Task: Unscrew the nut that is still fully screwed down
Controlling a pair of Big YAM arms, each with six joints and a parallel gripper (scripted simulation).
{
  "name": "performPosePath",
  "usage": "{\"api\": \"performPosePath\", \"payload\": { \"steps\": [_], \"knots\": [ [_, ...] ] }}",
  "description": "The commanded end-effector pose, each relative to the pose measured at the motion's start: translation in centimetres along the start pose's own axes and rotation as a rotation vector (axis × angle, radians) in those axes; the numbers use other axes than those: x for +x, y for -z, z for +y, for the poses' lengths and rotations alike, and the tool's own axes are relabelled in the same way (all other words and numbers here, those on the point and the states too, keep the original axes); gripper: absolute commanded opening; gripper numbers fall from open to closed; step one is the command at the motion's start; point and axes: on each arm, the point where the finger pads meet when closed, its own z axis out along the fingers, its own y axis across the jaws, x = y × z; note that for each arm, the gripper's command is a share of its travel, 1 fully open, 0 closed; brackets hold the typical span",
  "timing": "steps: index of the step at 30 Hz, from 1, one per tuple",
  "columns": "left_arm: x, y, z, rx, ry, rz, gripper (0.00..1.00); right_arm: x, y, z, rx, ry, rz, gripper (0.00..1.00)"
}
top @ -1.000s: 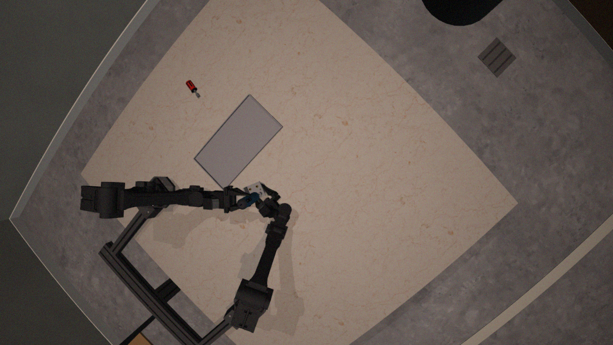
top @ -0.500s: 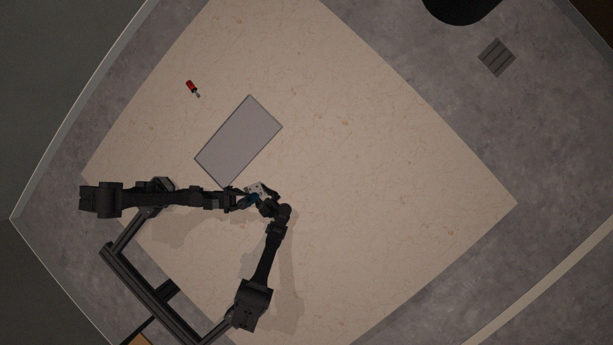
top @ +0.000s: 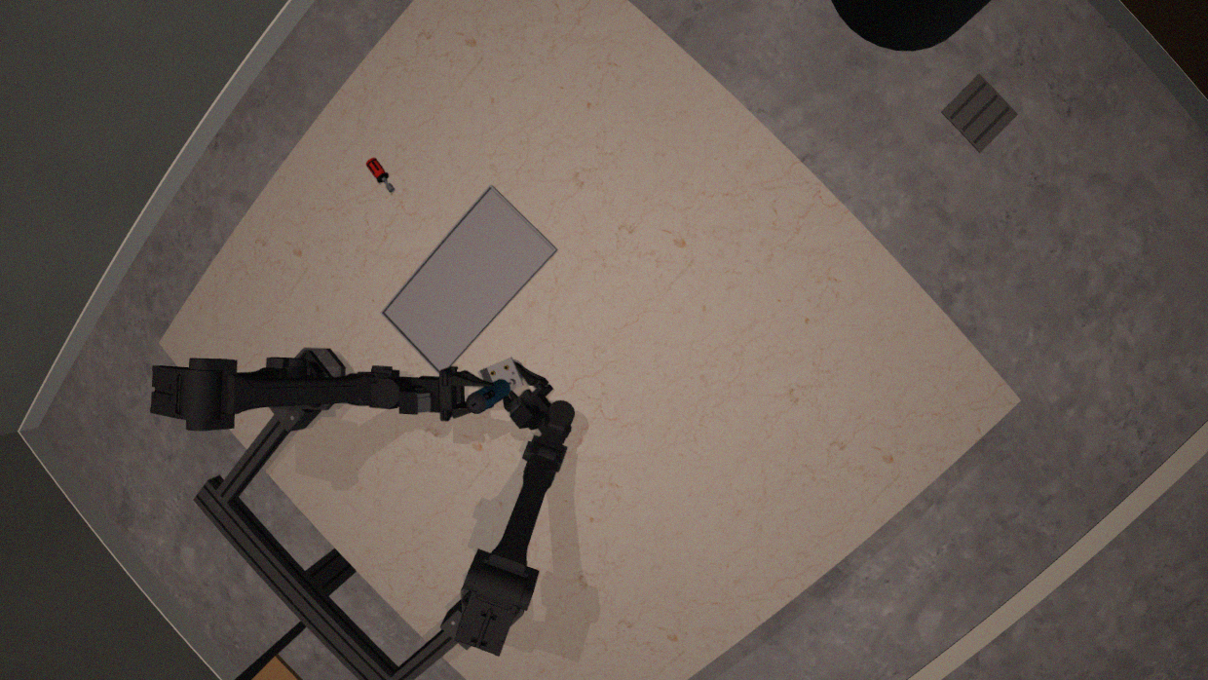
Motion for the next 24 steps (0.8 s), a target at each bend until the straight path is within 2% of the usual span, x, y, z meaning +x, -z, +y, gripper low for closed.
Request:
{"api": "performPosePath", "payload": {
  "steps": [1,24],
  "knots": [
    [-2.9,-0.2,-0.4,0.007,-0.002,-0.068,0.42,-0.8,-0.2,-0.6,0.008,0.022,-0.012,0.59],
    [-3.8,-0.3,-0.4,0.006,-0.003,-0.070,0.42,-0.8,-0.2,-0.6,0.008,0.022,-0.012,0.59]
  ]
}}
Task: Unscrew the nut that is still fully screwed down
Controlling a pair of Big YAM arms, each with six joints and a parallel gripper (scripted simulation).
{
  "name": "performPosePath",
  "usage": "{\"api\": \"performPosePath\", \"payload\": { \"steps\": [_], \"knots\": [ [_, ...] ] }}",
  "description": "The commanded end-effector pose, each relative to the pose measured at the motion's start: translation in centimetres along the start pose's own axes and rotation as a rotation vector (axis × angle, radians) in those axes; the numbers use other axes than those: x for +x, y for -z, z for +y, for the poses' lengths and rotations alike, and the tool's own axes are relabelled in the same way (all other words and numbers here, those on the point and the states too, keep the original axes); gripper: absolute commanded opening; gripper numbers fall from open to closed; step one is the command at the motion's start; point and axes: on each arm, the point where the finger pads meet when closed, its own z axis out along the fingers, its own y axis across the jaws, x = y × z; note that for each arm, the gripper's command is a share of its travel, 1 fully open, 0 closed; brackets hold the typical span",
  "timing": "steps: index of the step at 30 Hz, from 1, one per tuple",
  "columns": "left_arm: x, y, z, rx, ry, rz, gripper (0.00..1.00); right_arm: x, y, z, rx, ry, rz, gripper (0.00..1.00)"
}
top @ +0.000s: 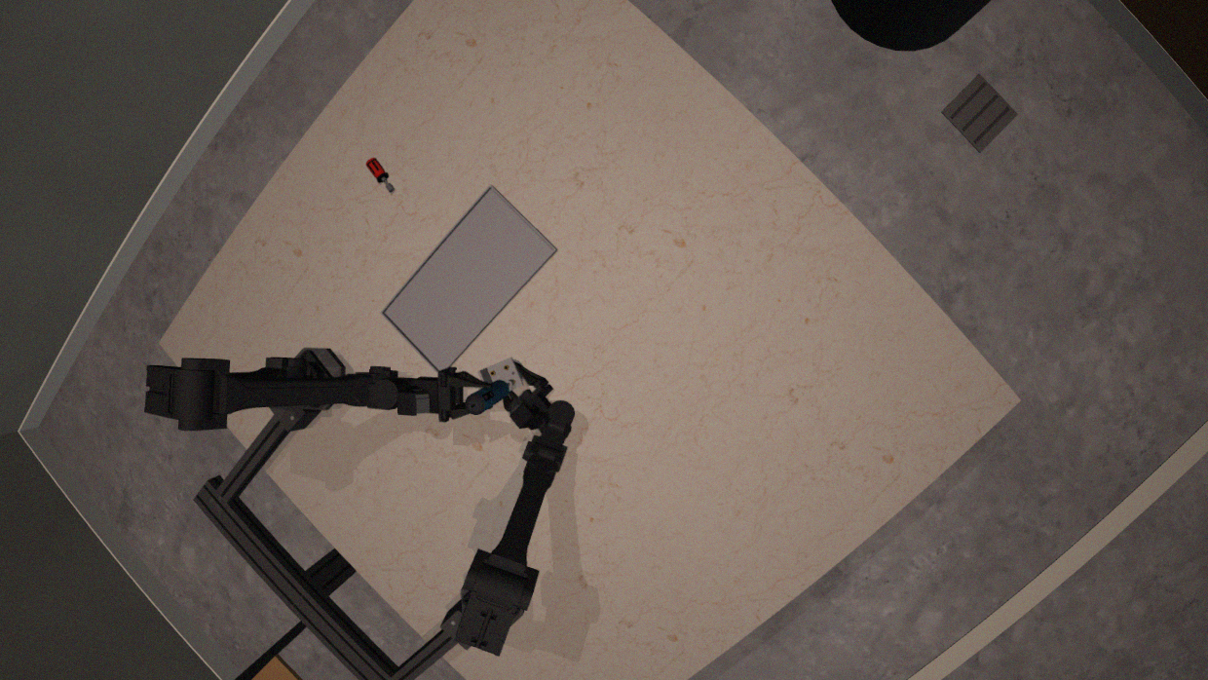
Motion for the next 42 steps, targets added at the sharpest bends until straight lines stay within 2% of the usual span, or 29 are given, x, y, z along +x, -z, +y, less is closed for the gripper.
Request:
{"api": "performPosePath", "payload": {
  "steps": [1,7,9,30,32,42],
  "knots": [
    [-3.2,-0.3,-0.4,0.005,-0.003,-0.071,0.42,-0.8,-0.2,-0.6,0.008,0.022,-0.012,0.59],
    [-3.3,-0.4,-0.4,0.007,-0.004,-0.062,0.42,-0.8,-0.2,-0.6,0.008,0.022,-0.012,0.59],
    [-4.1,-0.4,-0.3,0.003,-0.003,-0.091,0.42,-0.8,-0.2,-0.6,0.008,0.022,-0.012,0.59],
    [-4.1,-0.4,-0.2,0.002,-0.003,-0.092,0.42,-0.8,-0.2,-0.6,0.008,0.022,-0.012,0.59],
    [-2.9,0.3,-0.5,0.008,-0.006,-0.043,0.42,-0.8,-0.2,-0.6,0.008,0.022,-0.012,0.59],
    [-4.1,0.8,-0.8,0.008,-0.011,-0.041,0.42,-0.8,-0.2,-0.6,0.008,0.022,-0.012,0.59]
  ]
}}
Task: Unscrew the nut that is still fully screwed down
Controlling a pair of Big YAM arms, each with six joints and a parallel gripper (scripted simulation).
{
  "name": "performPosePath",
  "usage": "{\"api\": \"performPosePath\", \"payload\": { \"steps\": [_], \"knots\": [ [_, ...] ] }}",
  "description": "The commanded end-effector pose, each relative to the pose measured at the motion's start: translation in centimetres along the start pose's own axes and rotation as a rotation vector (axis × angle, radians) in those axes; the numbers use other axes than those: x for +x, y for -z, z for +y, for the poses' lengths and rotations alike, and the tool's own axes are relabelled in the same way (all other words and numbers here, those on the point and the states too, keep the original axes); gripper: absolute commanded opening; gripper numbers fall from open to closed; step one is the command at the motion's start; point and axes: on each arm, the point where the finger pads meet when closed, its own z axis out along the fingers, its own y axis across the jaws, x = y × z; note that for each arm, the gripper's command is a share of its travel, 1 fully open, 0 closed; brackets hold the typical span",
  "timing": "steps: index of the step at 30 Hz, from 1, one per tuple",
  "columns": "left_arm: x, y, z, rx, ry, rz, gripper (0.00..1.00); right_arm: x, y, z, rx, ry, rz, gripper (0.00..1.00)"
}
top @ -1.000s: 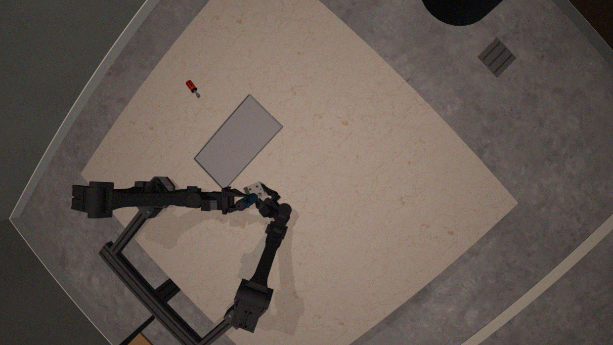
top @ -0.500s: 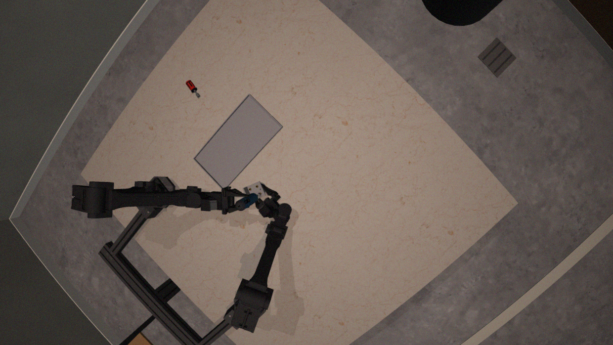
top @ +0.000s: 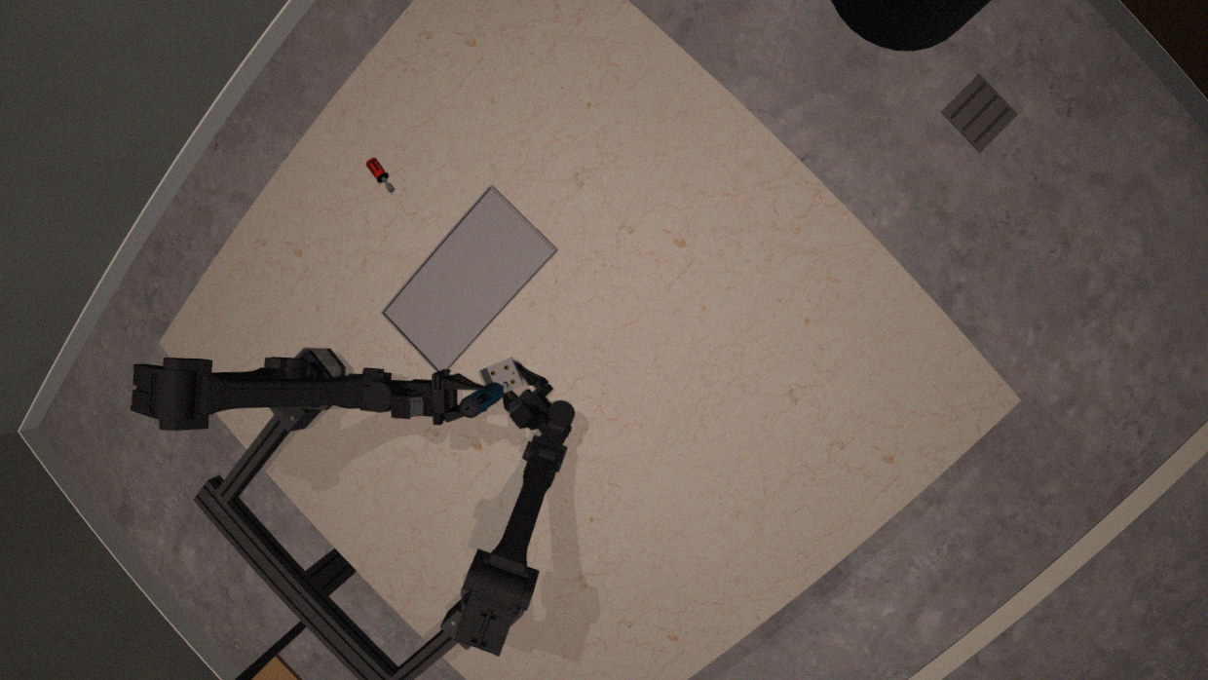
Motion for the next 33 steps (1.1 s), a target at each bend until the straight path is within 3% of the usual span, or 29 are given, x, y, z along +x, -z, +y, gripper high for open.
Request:
{"api": "performPosePath", "payload": {
  "steps": [1,15,22,25,33],
  "knots": [
    [-4.0,-0.3,-0.3,0.004,-0.009,-0.095,0.42,-0.8,-0.2,-0.6,0.008,0.022,-0.012,0.59],
    [-3.7,0.9,-0.8,0.010,-0.012,-0.046,0.42,-0.8,-0.2,-0.6,0.008,0.022,-0.012,0.59],
    [-5.7,0.4,-0.6,0.004,-0.009,-0.102,0.42,-0.8,-0.2,-0.6,0.008,0.022,-0.012,0.59],
    [-4.3,1.2,-0.9,0.010,-0.012,-0.047,0.42,-0.8,-0.2,-0.6,0.008,0.022,-0.012,0.59],
    [-5.0,1.8,-1.1,0.011,-0.013,-0.040,0.42,-0.8,-0.2,-0.6,0.008,0.022,-0.012,0.59]
  ]
}}
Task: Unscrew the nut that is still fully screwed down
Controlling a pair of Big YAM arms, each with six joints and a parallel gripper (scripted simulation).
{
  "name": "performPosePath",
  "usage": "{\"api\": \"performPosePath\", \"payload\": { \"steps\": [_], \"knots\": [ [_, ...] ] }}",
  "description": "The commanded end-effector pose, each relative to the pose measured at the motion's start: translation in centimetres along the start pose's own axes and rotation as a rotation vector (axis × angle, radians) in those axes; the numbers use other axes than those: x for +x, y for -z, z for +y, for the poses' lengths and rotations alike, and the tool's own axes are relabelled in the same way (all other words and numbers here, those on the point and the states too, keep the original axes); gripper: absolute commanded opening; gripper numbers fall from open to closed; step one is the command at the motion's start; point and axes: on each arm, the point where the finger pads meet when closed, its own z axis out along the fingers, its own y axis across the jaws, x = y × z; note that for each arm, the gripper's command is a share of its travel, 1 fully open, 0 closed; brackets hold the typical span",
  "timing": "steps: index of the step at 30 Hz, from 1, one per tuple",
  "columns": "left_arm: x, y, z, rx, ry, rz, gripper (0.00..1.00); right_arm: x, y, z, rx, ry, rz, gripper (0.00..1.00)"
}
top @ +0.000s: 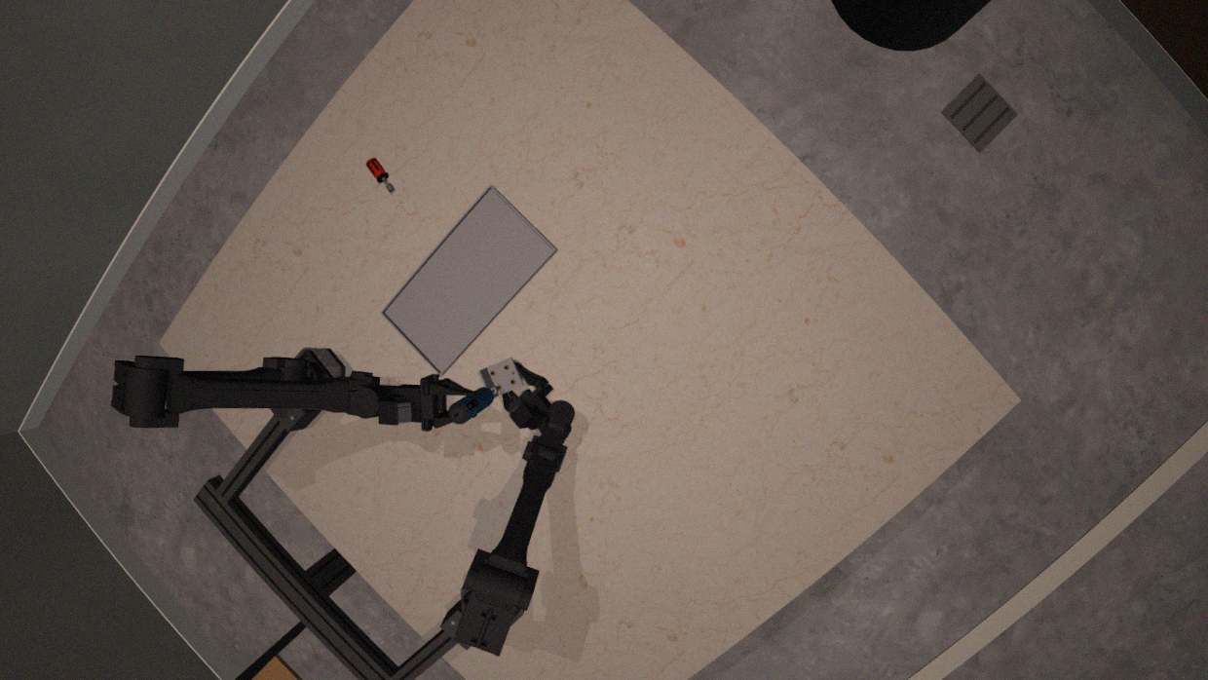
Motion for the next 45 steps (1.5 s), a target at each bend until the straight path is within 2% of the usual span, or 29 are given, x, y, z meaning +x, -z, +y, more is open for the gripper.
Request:
{"api": "performPosePath", "payload": {
  "steps": [1,3,6,7,11,18,21,25,28,35,40,45],
  "knots": [
    [-3.0,0.4,-0.5,0.007,-0.012,-0.059,0.42,-0.8,-0.2,-0.6,0.008,0.022,-0.012,0.59],
    [-4.5,-0.1,-0.3,0.003,-0.008,-0.106,0.42,-0.8,-0.2,-0.6,0.008,0.022,-0.012,0.59],
    [-4.5,-0.1,-0.3,0.003,-0.008,-0.106,0.42,-0.8,-0.2,-0.6,0.008,0.022,-0.012,0.59],
    [-3.6,0.1,-0.5,0.007,-0.011,-0.070,0.42,-0.8,-0.2,-0.6,0.008,0.022,-0.012,0.59],
    [-3.4,0.8,-0.6,0.009,-0.013,-0.053,0.42,-0.8,-0.2,-0.6,0.008,0.022,-0.012,0.59],
    [-4.0,1.3,-0.8,0.009,-0.014,-0.049,0.42,-0.8,-0.2,-0.6,0.008,0.022,-0.012,0.59],
    [-5.6,0.8,-0.7,0.005,-0.009,-0.095,0.42,-0.8,-0.2,-0.6,0.008,0.022,-0.012,0.59],
    [-4.9,0.8,-0.7,0.008,-0.012,-0.064,0.42,-0.8,-0.2,-0.6,0.008,0.022,-0.012,0.59],
    [-5.4,1.1,-0.8,0.006,-0.010,-0.082,0.42,-0.8,-0.2,-0.6,0.008,0.022,-0.012,0.59],
    [-4.6,1.6,-0.9,0.010,-0.014,-0.050,0.42,-0.8,-0.2,-0.6,0.008,0.022,-0.012,0.59],
    [-5.6,1.4,-0.8,0.007,-0.010,-0.080,0.42,-0.8,-0.2,-0.6,0.008,0.022,-0.012,0.59],
    [-4.6,2.3,-0.9,0.010,-0.013,-0.056,0.42,-0.8,-0.2,-0.6,0.008,0.022,-0.012,0.59]
  ]
}}
